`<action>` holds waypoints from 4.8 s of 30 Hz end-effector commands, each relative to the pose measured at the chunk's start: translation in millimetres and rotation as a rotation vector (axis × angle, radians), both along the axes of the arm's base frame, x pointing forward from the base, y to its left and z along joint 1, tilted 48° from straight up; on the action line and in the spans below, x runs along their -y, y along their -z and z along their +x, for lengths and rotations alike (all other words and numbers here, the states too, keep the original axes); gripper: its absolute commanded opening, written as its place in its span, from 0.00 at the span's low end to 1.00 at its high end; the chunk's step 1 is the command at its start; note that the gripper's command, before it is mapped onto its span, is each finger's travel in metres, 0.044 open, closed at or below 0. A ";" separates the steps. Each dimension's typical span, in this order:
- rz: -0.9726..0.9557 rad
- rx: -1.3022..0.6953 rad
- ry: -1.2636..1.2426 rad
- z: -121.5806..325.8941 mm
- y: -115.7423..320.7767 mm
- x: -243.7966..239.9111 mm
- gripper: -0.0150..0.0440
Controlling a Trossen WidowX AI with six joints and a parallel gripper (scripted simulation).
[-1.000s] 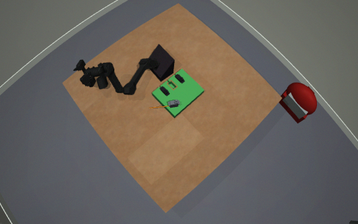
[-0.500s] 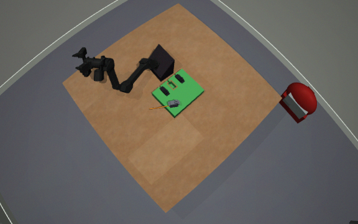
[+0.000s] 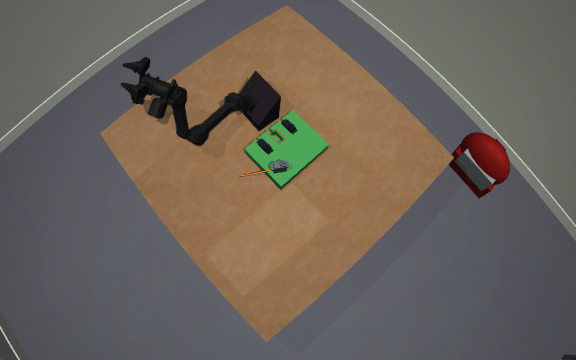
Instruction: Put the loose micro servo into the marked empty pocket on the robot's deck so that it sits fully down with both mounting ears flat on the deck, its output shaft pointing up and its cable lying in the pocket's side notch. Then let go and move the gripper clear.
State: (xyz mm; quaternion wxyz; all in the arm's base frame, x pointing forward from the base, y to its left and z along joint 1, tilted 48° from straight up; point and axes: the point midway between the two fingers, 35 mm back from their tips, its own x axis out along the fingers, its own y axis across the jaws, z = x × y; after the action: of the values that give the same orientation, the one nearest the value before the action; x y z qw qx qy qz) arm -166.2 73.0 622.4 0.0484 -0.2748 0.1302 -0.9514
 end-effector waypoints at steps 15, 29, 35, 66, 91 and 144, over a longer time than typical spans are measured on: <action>-0.213 -0.058 0.355 17.6 11.9 -117.8 1.00; -0.280 -0.086 0.492 39.4 22.2 -151.9 1.00; -0.314 -0.090 0.563 50.9 29.1 -170.0 1.00; -0.546 -0.117 1.032 149.1 87.4 -271.5 1.00; -0.829 -0.079 1.504 275.2 176.1 -321.3 1.00; -2.100 0.867 2.226 518.7 459.3 -118.0 1.00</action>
State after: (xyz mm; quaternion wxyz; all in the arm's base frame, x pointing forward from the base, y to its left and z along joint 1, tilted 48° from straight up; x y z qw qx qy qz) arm 349.6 209.9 172.4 -0.8308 0.2944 -0.4289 -0.1978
